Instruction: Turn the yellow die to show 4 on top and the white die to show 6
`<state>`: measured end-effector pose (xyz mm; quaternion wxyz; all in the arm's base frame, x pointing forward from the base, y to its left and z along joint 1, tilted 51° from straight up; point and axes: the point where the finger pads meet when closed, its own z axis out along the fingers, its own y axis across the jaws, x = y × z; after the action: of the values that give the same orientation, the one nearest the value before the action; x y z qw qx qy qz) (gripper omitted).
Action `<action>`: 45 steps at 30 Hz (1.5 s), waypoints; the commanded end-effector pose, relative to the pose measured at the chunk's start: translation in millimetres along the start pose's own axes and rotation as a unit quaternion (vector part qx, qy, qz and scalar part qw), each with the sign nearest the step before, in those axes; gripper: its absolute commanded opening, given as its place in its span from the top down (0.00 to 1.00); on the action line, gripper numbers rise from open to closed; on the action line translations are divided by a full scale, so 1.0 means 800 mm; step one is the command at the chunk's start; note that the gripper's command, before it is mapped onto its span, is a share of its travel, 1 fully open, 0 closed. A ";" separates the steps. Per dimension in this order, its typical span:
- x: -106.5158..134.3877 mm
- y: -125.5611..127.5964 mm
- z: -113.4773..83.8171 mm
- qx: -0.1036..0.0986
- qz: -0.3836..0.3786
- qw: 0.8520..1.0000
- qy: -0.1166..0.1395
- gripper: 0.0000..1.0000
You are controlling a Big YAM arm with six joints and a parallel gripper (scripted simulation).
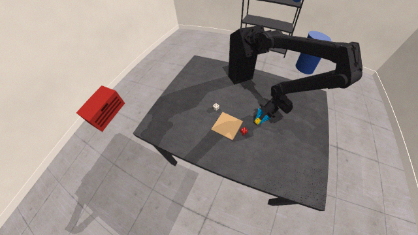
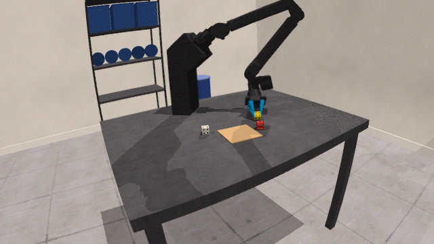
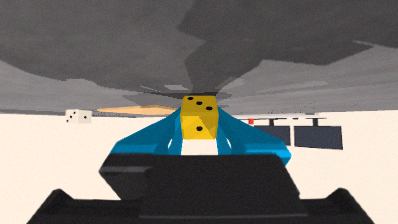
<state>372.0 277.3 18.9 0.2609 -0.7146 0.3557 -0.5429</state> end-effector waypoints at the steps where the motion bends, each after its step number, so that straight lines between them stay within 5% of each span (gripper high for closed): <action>1: 0.006 0.011 0.003 -0.005 -0.003 1.000 0.005 0.75; 14: 0.006 0.011 0.003 -0.005 -0.003 1.000 0.005 0.75; 29: 0.006 0.011 0.003 -0.005 -0.003 1.000 0.005 0.56; 45: 0.006 0.011 0.003 -0.005 -0.003 1.000 0.005 0.56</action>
<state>372.0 277.3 18.9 0.2609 -0.7146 0.3557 -0.5430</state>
